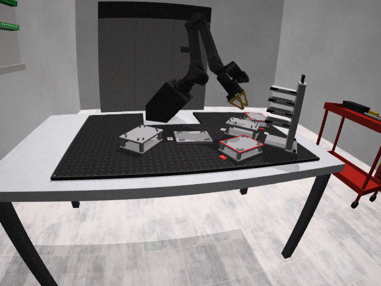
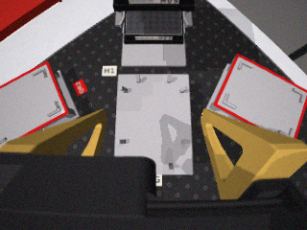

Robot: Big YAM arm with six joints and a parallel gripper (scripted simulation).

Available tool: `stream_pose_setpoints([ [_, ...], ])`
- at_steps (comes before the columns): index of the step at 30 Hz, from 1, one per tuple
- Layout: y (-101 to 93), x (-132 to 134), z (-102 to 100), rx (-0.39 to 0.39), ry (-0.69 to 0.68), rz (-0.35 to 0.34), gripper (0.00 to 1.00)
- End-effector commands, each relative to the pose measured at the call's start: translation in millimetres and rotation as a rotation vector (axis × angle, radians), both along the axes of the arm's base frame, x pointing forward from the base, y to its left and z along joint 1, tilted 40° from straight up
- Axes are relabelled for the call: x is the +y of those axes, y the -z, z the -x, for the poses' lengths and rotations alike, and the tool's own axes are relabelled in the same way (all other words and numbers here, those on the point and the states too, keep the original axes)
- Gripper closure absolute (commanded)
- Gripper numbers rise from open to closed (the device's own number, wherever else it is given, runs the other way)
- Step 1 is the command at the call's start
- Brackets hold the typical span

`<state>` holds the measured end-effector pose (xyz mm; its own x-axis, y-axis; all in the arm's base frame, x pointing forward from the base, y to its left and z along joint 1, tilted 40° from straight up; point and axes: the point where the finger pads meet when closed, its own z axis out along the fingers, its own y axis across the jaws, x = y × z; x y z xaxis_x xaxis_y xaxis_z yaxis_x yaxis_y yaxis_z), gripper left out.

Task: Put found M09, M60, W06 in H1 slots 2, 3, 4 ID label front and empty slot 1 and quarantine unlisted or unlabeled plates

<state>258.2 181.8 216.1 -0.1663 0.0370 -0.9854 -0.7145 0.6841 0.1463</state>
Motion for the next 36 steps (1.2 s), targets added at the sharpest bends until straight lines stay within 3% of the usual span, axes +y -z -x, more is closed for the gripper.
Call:
stream_pose_setpoints([
  [1, -0.1, -4.2, 1.2, -0.004, 0.007, 0.006, 0.00],
  [12, -1.1, -17.0, 13.6, -0.006, 0.007, 0.009, 0.00],
  [17, 5.6, -6.0, 10.9, -0.003, -0.008, -0.004, 0.00],
  [29, 38.5, 15.4, -2.3, 0.005, -0.008, -0.008, 0.00],
  [31, 22.6, 19.7, -9.9, -0.020, -0.008, -0.018, 0.00],
  [36, 9.0, 19.3, -13.7, -0.049, -0.001, -0.032, 0.00],
])
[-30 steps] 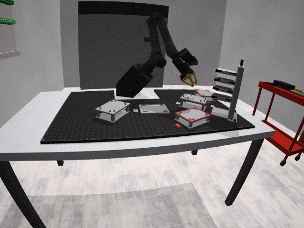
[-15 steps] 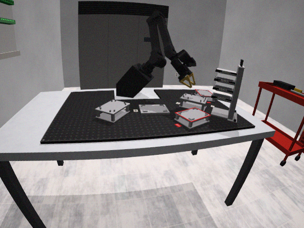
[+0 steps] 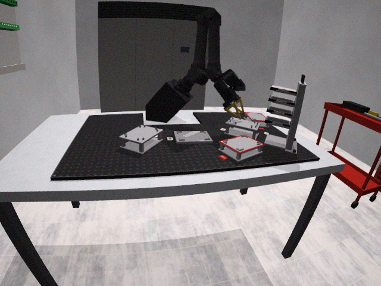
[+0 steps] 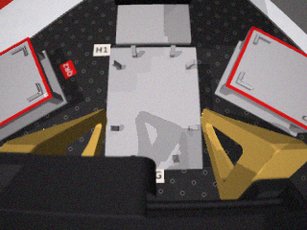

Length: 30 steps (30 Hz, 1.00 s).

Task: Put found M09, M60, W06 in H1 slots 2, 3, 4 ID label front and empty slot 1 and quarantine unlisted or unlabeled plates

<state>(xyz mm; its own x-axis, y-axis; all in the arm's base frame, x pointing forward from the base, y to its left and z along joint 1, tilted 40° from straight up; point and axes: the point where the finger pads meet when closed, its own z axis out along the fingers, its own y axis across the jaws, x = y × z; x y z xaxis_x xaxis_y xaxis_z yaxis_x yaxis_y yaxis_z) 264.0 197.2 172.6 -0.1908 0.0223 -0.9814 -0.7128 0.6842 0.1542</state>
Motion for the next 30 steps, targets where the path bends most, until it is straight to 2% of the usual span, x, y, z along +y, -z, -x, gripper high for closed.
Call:
stream_pose_setpoints([
  [1, -34.0, 6.4, -7.7, -0.069, -0.003, -0.045, 0.00],
  [3, -26.8, 9.0, -10.0, -0.041, -0.006, -0.031, 0.00],
  [10, -27.8, 13.6, -15.2, -0.023, -0.006, -0.022, 0.00],
  [30, -43.2, 24.4, -30.7, -0.023, -0.001, -0.023, 0.00],
])
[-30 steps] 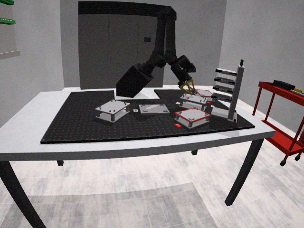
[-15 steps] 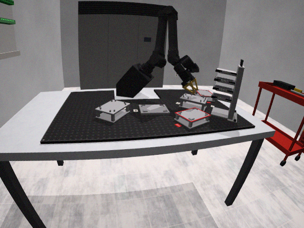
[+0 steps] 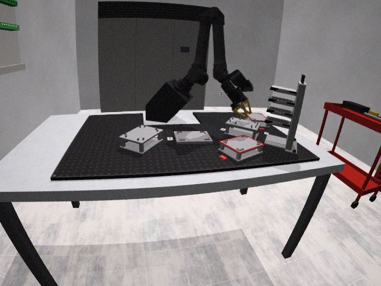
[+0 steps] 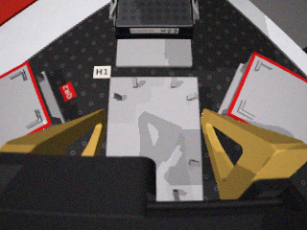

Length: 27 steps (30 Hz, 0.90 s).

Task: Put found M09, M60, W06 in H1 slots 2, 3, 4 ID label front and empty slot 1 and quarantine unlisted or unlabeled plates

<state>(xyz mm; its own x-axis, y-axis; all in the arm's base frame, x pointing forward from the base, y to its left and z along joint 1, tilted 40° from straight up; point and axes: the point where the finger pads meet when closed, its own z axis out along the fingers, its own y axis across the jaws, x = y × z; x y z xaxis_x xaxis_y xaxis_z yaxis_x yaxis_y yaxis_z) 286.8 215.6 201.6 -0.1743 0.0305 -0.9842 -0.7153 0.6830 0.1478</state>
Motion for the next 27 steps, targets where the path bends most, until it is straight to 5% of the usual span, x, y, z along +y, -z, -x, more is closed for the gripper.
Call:
stream_pose_setpoints([
  [1, -14.2, 6.0, -7.9, -0.007, -0.001, -0.014, 0.00],
  [27, -34.2, 21.7, -26.3, -0.008, -0.002, -0.015, 0.00],
])
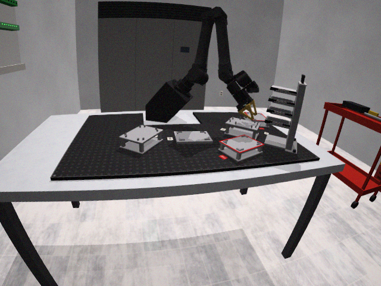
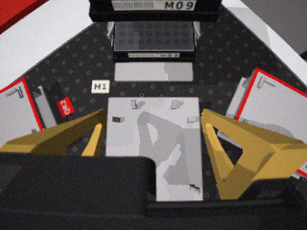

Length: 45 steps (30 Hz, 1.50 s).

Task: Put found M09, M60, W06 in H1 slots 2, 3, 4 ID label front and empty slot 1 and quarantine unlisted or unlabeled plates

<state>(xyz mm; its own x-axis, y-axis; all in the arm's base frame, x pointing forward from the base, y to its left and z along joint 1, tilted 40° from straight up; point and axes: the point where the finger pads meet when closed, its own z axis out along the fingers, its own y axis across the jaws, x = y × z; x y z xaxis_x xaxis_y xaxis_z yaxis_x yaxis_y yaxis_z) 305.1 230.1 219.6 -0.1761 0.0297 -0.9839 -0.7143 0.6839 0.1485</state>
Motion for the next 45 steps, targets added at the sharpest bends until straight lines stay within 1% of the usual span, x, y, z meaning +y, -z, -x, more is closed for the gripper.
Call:
stream_pose_setpoints([
  [1, -17.0, 8.8, -8.0, -0.010, -0.006, -0.016, 0.00],
  [7, -22.3, 12.3, -13.2, -0.010, -0.004, -0.017, 0.00],
  [10, -21.3, 12.5, -13.4, -0.008, -0.005, -0.015, 0.00],
  [24, -35.4, 23.0, -24.8, -0.011, -0.006, -0.017, 0.00],
  [27, -34.6, 21.3, -26.5, -0.009, -0.001, -0.015, 0.00],
  [41, -48.6, 31.4, -38.0, -0.012, -0.001, -0.018, 0.00],
  [44, -47.9, 32.3, -37.9, -0.010, -0.004, -0.016, 0.00],
  [45, -50.4, 33.9, -38.6, -0.012, -0.005, -0.018, 0.00],
])
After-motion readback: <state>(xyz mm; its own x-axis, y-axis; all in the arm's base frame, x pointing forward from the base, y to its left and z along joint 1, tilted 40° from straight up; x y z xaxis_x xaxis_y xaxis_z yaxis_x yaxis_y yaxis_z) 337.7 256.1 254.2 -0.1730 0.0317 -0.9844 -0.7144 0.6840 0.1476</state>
